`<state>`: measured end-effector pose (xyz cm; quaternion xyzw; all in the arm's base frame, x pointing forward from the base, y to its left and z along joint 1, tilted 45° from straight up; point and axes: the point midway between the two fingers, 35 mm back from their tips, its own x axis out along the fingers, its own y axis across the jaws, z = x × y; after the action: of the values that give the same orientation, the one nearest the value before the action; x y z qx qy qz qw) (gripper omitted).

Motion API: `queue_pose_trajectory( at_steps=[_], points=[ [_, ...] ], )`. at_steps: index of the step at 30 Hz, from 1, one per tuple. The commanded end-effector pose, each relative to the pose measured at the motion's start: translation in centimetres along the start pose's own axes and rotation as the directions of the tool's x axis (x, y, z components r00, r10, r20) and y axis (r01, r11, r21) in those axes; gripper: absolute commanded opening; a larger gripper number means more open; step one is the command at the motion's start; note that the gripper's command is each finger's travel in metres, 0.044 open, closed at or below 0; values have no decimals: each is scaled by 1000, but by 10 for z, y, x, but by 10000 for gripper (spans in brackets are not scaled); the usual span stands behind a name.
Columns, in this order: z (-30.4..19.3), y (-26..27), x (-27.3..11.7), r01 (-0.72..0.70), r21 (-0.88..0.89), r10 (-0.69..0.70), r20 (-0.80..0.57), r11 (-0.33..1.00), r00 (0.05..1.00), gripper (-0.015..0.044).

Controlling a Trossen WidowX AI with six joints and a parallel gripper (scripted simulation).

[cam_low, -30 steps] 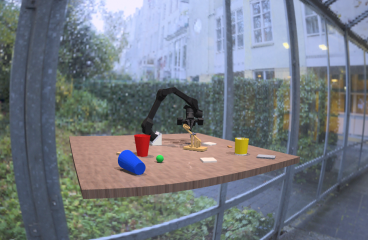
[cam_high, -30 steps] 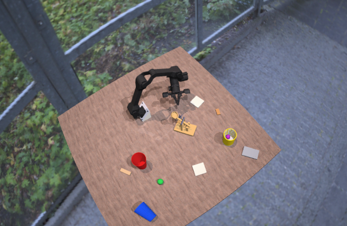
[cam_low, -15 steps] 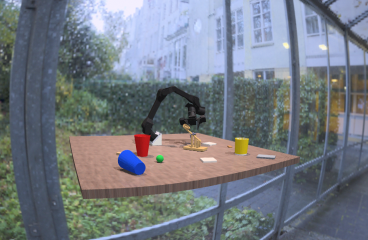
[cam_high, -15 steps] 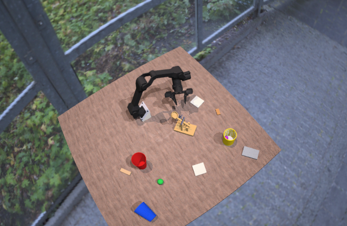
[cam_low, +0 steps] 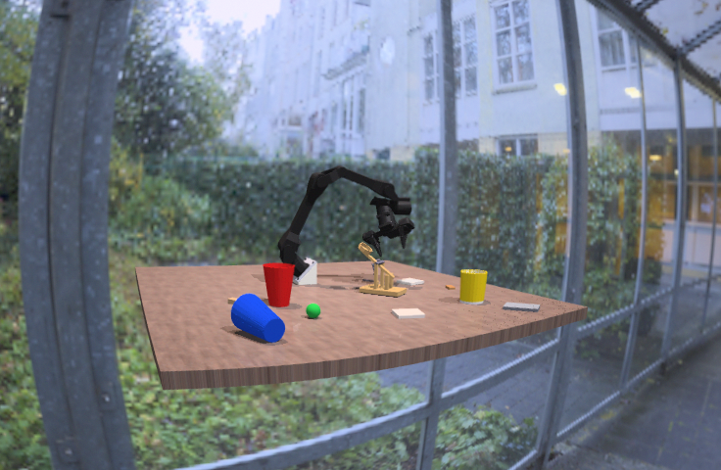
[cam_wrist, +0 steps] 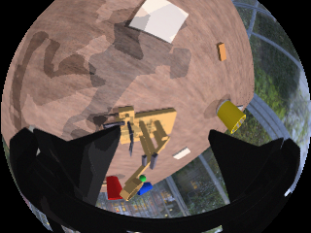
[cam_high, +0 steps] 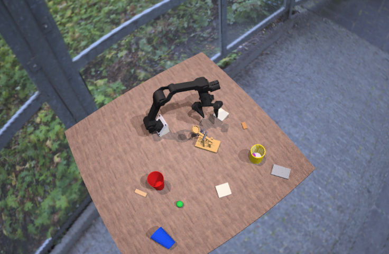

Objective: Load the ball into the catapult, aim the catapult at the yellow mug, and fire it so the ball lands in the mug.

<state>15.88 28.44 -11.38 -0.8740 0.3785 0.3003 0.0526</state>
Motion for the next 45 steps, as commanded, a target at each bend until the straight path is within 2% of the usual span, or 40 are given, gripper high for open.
queue_pose_trajectory(
  at_steps=[1, 13, 25, 34, 45],
  points=[
    [-2, -19, 0, 6, 138, -14, 61, 990, 998, 440],
    [-13, -73, 3, -24, 495, -85, 197, 868, 977, 440],
    [-40, -129, 7, -112, 775, -190, 288, 622, 938, 440],
    [-69, -168, 11, -204, 898, -279, 327, 390, 903, 440],
    [-115, -212, 18, -318, 944, -395, 326, 88, 859, 440]
  ],
)
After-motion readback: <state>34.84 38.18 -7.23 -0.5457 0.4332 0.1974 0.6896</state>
